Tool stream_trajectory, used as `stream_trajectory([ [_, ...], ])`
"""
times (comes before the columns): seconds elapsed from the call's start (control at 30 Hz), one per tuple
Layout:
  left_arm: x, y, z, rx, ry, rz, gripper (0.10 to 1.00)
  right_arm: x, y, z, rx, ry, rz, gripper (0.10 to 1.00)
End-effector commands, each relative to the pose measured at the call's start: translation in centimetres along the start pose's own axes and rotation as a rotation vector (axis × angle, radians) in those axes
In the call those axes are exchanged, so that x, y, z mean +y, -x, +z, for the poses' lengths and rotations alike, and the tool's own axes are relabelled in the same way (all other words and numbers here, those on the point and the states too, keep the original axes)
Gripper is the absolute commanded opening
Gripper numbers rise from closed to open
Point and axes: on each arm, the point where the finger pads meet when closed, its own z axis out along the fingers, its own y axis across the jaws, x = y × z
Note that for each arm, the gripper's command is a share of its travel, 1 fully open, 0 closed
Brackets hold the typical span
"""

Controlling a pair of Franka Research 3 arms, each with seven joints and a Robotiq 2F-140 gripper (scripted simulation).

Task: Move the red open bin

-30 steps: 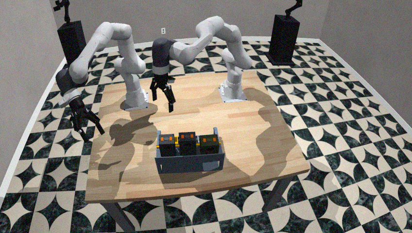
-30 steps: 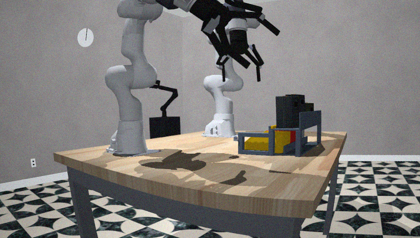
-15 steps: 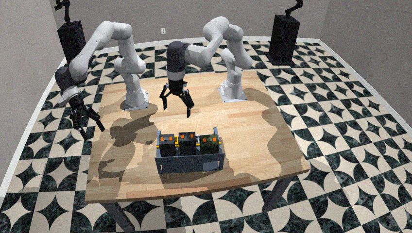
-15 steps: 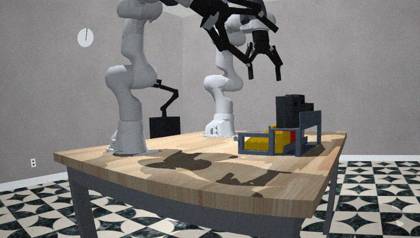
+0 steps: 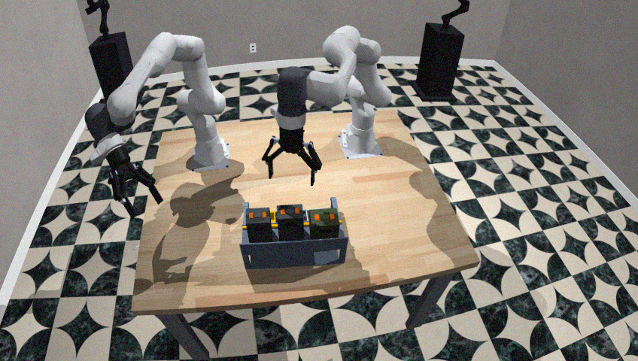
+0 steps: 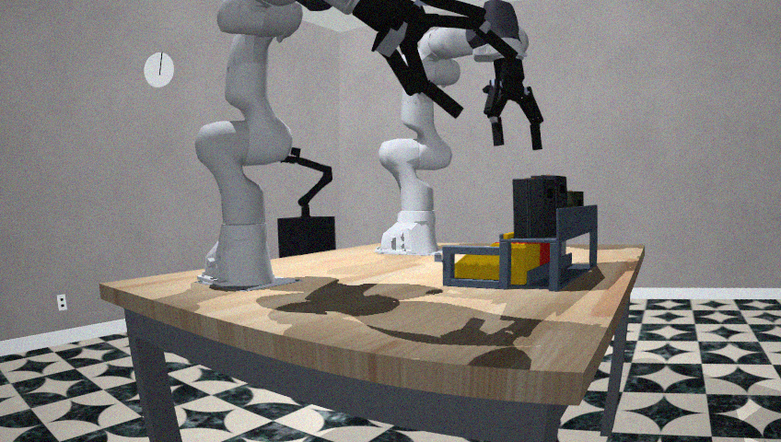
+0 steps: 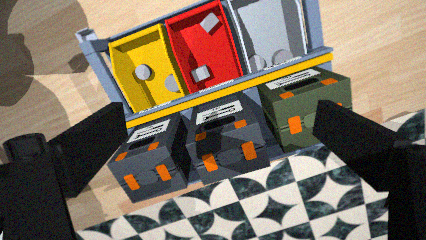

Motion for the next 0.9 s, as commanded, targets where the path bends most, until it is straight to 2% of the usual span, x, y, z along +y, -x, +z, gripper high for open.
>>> stream_trajectory([
  [0.0, 1.8, 0.2, -0.2, 0.004, -0.001, -0.1, 1.0, 0.2, 0.1, 0.1, 0.003, 0.005, 0.011, 1.0],
  [0.33, 7.2, 1.0, -0.6, 0.005, 0.005, -0.253, 1.0, 2.0, 2.1, 0.6, 0.039, 0.034, -0.001, 1.0],
  [0.4, 7.2, 1.0, -0.6, 0.005, 0.005, -0.253, 1.0, 2.0, 2.1, 0.6, 0.039, 0.034, -0.001, 1.0],
  [0.43, 8.6, 1.1, -0.7, 0.006, 0.006, -0.294, 1.0, 2.4, 2.4, 0.7, 0.045, 0.038, -0.004, 1.0],
  [0.5, 9.5, 1.2, -0.8, 0.006, 0.007, -0.32, 1.0, 3.1, 3.1, 0.9, 0.06, 0.048, -0.01, 1.0],
  [0.7, 12.6, 1.4, -1.0, 0.006, 0.01, -0.41, 1.0, 6.5, 6.9, 2.0, 0.123, 0.105, -0.026, 1.0],
  [0.87, 15.3, 1.4, -1.2, 0.006, 0.013, -0.486, 1.0, 10.6, 11.8, 3.4, 0.19, 0.181, -0.04, 1.0],
])
